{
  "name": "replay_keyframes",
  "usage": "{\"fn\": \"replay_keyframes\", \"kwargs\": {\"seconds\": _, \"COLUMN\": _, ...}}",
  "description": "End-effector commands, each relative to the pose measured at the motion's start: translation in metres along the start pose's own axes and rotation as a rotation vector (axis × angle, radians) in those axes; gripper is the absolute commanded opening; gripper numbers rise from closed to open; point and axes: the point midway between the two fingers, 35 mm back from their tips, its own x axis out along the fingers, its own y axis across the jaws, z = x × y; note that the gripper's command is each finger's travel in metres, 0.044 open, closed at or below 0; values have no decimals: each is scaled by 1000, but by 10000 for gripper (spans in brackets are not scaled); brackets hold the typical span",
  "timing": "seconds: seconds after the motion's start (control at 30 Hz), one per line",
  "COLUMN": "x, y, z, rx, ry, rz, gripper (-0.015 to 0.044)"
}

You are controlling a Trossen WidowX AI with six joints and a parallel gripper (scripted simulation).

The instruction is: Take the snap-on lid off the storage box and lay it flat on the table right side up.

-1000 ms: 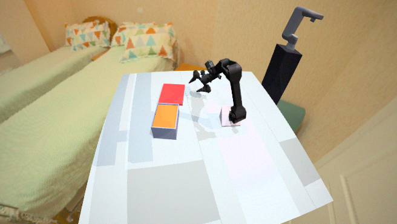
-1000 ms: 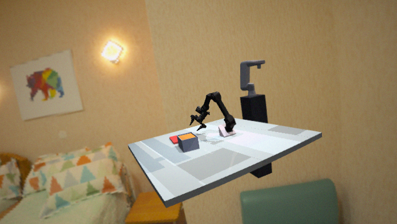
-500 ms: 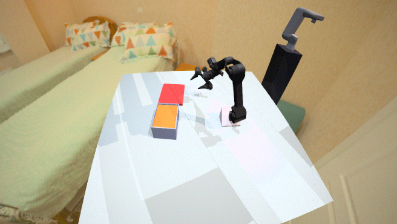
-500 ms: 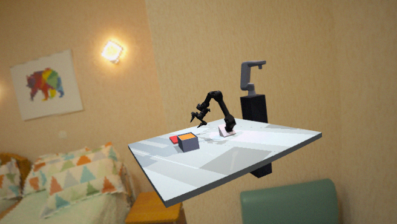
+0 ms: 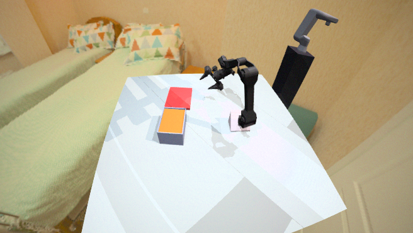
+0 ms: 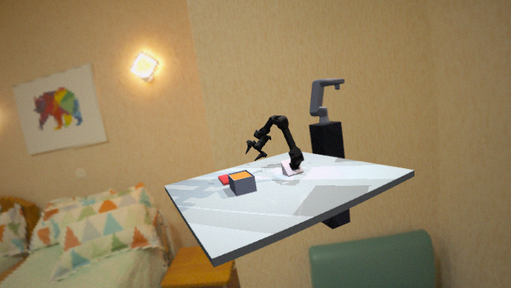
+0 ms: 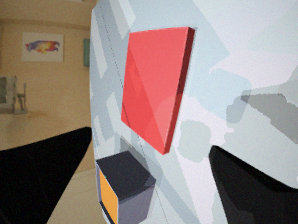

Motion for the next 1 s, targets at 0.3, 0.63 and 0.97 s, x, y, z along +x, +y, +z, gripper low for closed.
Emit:
{"fn": "replay_keyframes", "kwargs": {"seconds": 0.3, "x": 0, "y": 0, "z": 0, "rx": -12, "ry": -7, "rz": 0, "gripper": 440}}
{"fn": "replay_keyframes", "kwargs": {"seconds": 0.63, "x": 0, "y": 0, "z": 0, "rx": -12, "ry": -7, "rz": 0, "gripper": 440}}
{"fn": "replay_keyframes", "kwargs": {"seconds": 0.97, "x": 0, "y": 0, "z": 0, "rx": -12, "ry": -7, "rz": 0, "gripper": 440}}
